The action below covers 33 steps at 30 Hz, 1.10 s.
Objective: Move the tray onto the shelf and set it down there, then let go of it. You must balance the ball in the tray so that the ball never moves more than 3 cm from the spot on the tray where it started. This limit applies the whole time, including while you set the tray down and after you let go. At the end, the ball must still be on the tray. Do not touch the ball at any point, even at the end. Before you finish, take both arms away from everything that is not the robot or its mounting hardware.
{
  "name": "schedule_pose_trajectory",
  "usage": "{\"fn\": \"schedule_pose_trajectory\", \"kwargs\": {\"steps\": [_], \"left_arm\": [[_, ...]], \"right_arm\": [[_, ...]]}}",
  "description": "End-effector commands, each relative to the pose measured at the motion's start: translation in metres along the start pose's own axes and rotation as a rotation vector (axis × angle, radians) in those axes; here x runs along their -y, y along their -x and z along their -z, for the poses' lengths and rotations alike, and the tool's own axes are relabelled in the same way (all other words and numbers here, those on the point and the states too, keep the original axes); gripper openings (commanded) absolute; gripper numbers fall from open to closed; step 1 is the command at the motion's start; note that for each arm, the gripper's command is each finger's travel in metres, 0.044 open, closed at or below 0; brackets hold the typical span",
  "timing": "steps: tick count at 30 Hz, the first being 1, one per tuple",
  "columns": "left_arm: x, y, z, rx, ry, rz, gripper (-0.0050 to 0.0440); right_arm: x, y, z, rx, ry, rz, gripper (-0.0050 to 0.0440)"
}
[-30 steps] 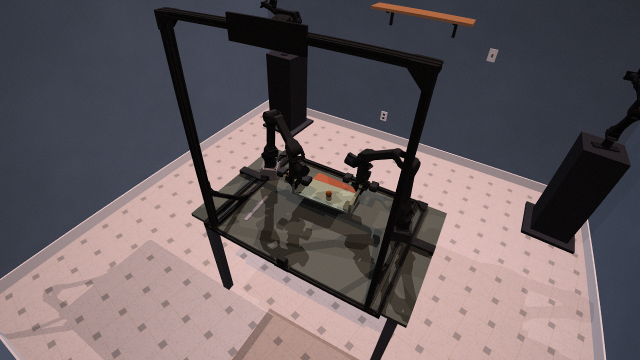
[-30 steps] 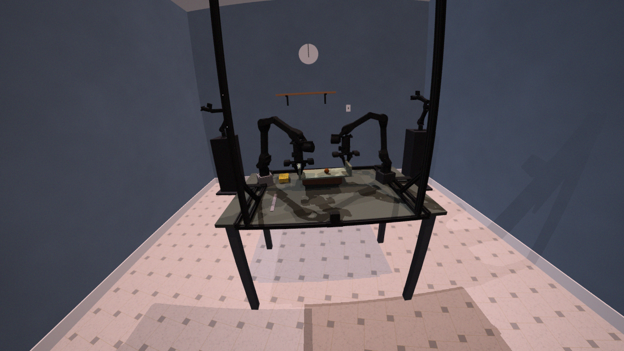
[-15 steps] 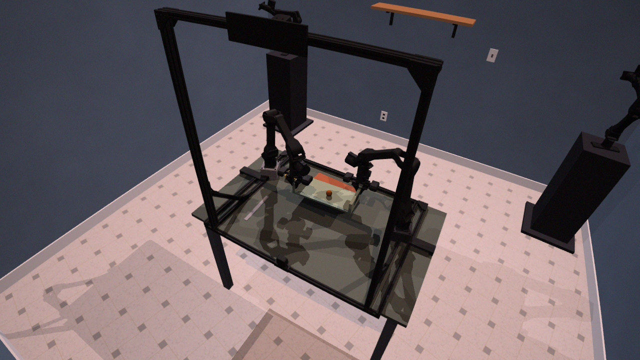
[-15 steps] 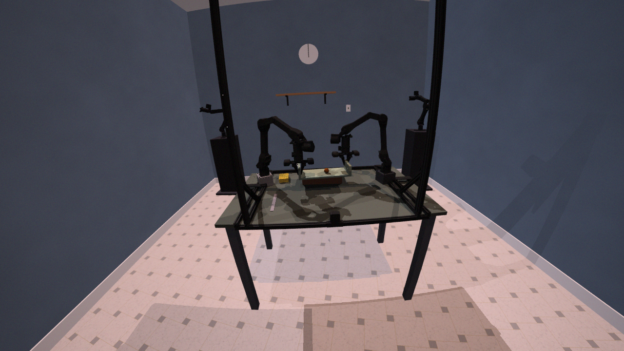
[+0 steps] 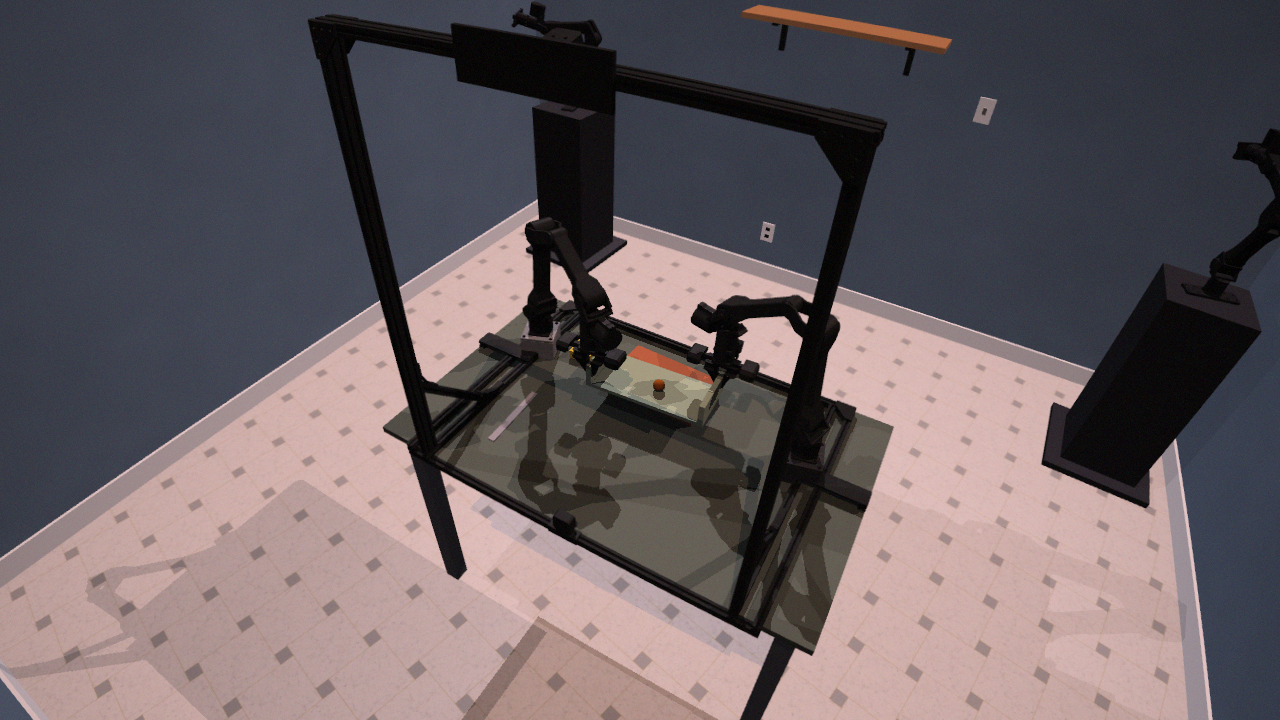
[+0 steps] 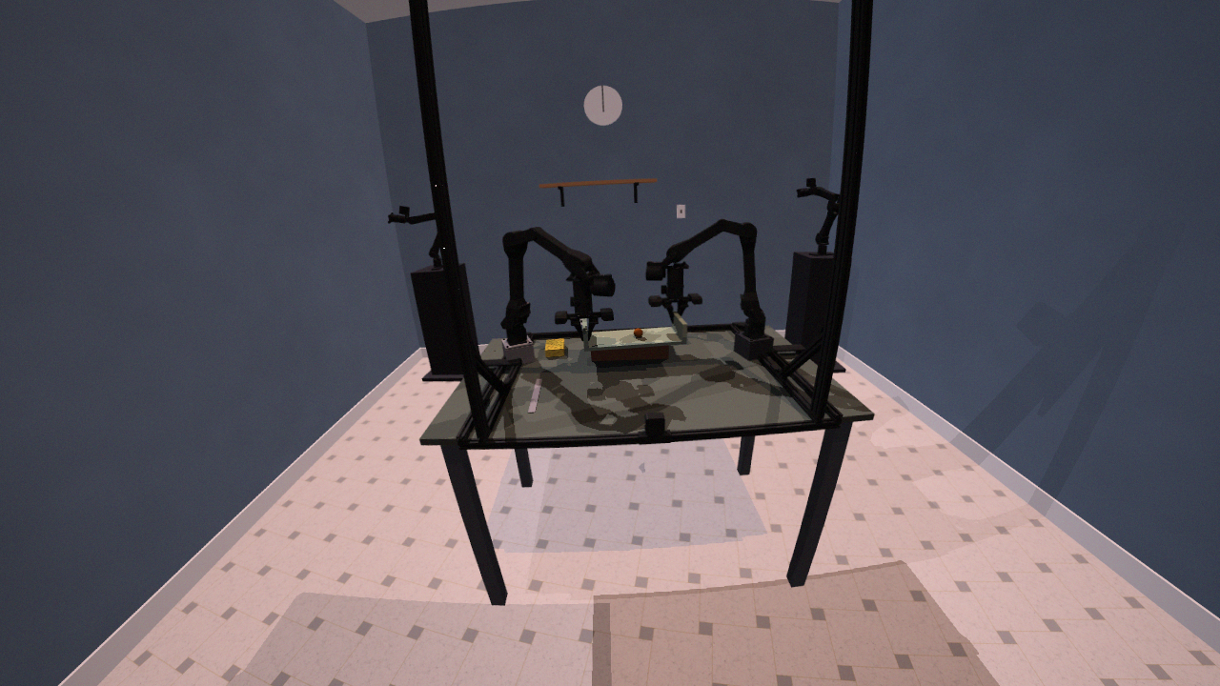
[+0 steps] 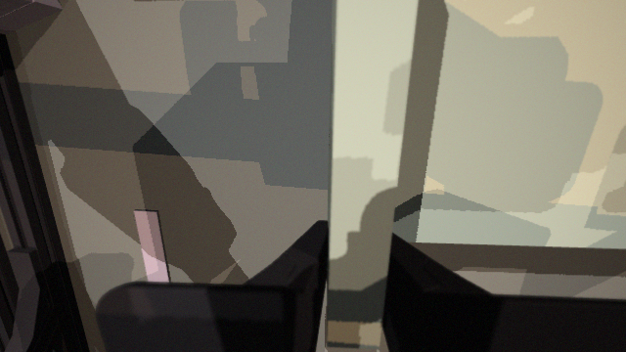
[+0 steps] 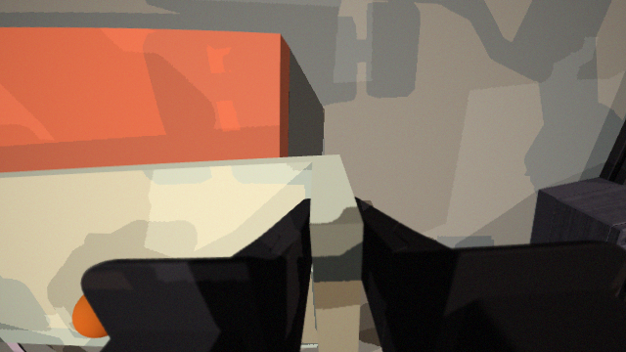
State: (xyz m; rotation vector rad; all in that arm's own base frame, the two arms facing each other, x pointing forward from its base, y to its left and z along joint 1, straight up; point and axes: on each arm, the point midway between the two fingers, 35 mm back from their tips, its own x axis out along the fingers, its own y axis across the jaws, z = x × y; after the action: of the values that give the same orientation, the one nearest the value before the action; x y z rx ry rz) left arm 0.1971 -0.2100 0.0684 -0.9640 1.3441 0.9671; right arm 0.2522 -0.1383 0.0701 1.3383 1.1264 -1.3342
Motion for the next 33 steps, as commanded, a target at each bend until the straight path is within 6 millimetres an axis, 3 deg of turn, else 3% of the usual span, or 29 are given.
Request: {"fn": "schedule_pose_trajectory", "kwargs": {"steps": [1, 11, 33], "left_arm": [[-0.001, 0.000, -0.002, 0.022, 0.002, 0.002, 0.0020], [-0.001, 0.003, -0.006, -0.034, 0.002, 0.004, 0.0020], [-0.001, 0.000, -0.013, 0.021, 0.002, 0.003, 0.0020]], "right_arm": [[-0.001, 0.003, -0.003, 0.029, 0.002, 0.000, 0.0020], [-0.001, 0.000, -0.007, -0.027, 0.002, 0.002, 0.0020], [-0.001, 0.003, -0.014, 0.028, 0.002, 0.001, 0.0020]]}}
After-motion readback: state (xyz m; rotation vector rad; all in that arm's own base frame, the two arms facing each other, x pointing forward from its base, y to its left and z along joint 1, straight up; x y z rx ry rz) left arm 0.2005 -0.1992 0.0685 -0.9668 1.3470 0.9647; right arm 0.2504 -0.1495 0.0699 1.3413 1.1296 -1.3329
